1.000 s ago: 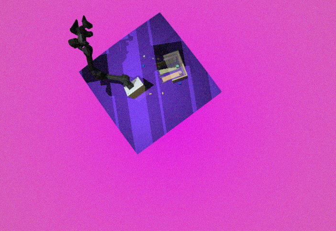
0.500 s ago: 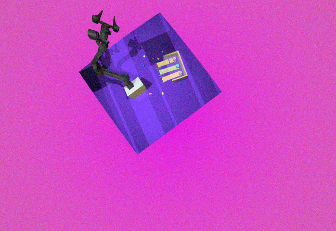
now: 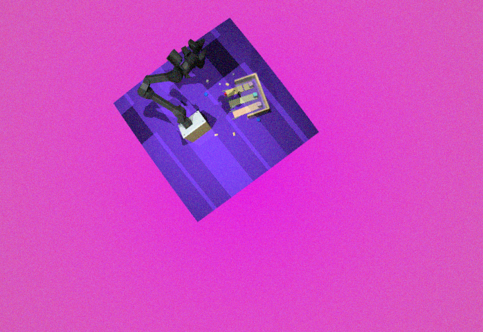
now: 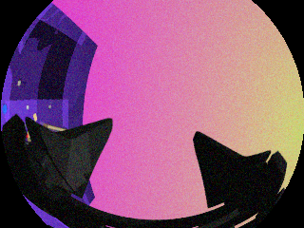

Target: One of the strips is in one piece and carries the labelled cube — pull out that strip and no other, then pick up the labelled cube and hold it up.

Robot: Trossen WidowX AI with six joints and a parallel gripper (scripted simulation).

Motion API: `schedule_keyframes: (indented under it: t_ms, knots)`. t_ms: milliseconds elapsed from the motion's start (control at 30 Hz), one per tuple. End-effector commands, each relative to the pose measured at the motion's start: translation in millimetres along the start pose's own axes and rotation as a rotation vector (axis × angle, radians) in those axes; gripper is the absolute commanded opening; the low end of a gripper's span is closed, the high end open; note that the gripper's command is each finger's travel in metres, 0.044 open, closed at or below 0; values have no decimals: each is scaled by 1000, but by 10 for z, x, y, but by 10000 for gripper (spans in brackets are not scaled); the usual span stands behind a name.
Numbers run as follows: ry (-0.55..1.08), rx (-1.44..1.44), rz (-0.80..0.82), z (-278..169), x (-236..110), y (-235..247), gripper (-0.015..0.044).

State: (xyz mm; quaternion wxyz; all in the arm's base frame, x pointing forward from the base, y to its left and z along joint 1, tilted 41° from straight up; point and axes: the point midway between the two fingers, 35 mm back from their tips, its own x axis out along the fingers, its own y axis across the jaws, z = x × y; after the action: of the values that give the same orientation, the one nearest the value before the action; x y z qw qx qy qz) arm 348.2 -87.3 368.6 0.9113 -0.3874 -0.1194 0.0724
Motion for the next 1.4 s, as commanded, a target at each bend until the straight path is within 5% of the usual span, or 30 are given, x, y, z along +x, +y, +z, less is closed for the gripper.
schedule_keyframes:
  t_ms: [0, 533, 1067, 1367]
  knots:
    - [112, 307, 64, -602, 26, 417, 400]
    - [687, 1521, 98, -2070, -762, 2429, 400]
    - [715, 1567, 91, -2093, -816, 2509, 400]
    - [1009, 1595, 254, -2599, -570, 2792, 164]
